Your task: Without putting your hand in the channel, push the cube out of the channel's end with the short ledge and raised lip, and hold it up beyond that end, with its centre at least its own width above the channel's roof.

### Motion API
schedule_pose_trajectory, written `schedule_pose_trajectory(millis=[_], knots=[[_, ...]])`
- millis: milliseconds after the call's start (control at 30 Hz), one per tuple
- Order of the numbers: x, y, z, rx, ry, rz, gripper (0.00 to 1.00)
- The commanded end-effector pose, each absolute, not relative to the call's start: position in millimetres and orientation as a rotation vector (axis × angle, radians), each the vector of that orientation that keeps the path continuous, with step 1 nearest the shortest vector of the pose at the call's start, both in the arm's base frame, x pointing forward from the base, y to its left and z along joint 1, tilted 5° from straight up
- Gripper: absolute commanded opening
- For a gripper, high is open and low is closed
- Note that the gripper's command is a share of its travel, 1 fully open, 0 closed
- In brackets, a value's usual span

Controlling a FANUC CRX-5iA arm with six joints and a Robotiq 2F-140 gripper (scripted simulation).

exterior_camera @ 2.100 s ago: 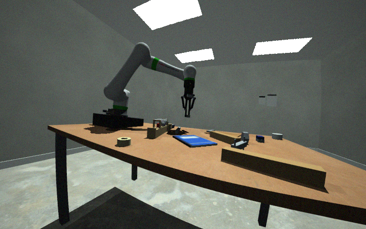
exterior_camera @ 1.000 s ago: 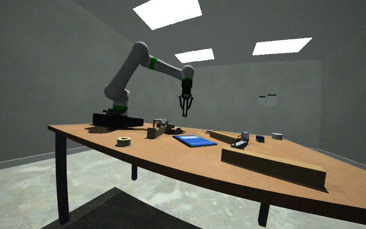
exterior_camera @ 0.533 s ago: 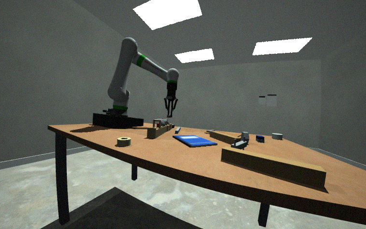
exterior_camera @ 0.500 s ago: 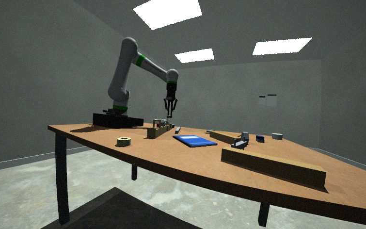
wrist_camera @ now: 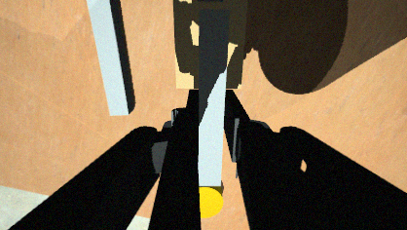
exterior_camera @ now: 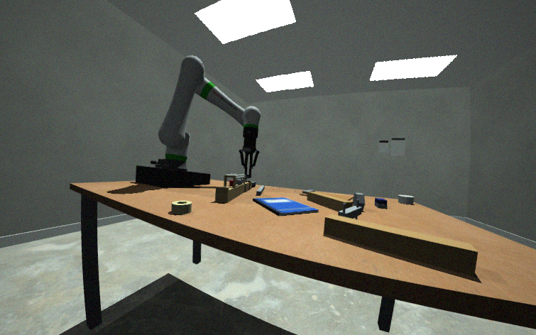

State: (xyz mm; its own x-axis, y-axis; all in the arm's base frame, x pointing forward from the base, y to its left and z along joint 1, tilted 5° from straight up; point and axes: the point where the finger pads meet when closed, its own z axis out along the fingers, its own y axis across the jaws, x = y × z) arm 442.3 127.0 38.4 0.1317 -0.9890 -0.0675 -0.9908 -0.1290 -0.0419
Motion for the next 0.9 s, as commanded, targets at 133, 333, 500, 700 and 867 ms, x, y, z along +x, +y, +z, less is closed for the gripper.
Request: schedule_pose_trajectory(millis=[133, 333, 500, 700, 867], knots=[[443.4, 128.1, 25.5, -2.304, 2.020, 0.034, 0.10], [443.5, 128.2, 23.8, -2.304, 2.020, 0.034, 0.10], [443.5, 128.2, 23.8, -2.304, 2.020, 0.034, 0.10], [443.5, 128.2, 23.8, -2.304, 2.020, 0.034, 0.10], [443.5, 128.2, 23.8, -2.304, 2.020, 0.034, 0.10]])
